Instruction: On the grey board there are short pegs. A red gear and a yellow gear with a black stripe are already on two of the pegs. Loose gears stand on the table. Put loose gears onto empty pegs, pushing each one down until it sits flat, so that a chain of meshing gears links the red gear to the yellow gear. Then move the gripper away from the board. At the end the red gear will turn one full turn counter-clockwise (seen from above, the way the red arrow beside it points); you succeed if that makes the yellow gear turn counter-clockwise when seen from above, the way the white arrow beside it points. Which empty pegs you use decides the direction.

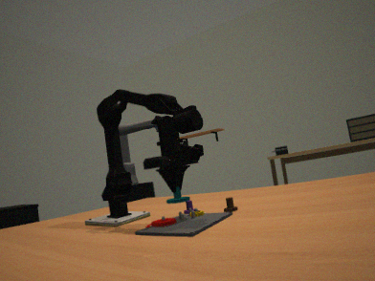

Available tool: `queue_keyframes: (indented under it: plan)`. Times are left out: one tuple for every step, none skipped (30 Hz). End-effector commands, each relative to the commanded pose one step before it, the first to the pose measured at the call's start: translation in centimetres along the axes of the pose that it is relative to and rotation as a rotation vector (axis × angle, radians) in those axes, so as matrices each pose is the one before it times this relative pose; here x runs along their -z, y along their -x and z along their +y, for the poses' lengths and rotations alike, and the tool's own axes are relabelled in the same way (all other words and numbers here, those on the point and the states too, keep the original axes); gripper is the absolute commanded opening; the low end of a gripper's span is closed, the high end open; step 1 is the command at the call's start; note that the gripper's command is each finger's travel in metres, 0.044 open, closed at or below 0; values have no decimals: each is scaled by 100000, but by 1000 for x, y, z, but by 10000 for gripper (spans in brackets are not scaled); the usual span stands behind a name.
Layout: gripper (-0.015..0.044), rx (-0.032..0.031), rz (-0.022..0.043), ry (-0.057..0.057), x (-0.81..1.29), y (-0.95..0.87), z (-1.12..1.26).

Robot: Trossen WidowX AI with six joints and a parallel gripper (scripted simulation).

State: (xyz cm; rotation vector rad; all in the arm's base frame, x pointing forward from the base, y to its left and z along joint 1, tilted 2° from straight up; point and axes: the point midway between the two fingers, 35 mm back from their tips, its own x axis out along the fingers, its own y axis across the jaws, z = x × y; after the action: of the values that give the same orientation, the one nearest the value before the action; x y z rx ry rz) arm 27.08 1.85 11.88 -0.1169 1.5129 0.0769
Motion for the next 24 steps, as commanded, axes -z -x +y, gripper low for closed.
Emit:
queue_keyframes:
  plan:
    - [0,-280,-182,1462,-38,-109,47]
    - [0,0,0,836,-2,-79,6]
    - [0,0,0,936,0,-88,6]
    - [0,0,0,1075,3,-102,6]
    - [0,0,1,1228,5,-120,5]
    - [0,0,1,1362,8,-139,4]
    - [0,0,1,1391,10,-152,1]
    - [0,1,1,1299,10,-155,-2]
    - [0,1,1,1152,10,-155,-5]
    - [0,1,1,986,9,-154,-7]
    - [0,1,1,803,7,-154,-10]
    - [0,1,1,608,4,-153,-11]
    - [0,1,1,403,1,-153,-12]
    - [0,1,0,192,-2,-152,-12]
    - [0,1,0,-21,-5,-151,-10]
    - [0,1,0,-226,-7,-147,-9]
    - [0,1,0,-413,-9,-142,-6]
    - [0,1,0,-586,-10,-139,-3]
    - [0,0,-1,-758,-11,-139,0]
    - [0,0,-1,-935,-11,-142,3]
    - [0,0,0,-1115,-10,-146,6]
    - [0,-1,0,-1284,-8,-150,8]
    - [0,-1,0,-1430,-6,-153,11]
    - [0,-1,0,-1545,-3,-155,12]
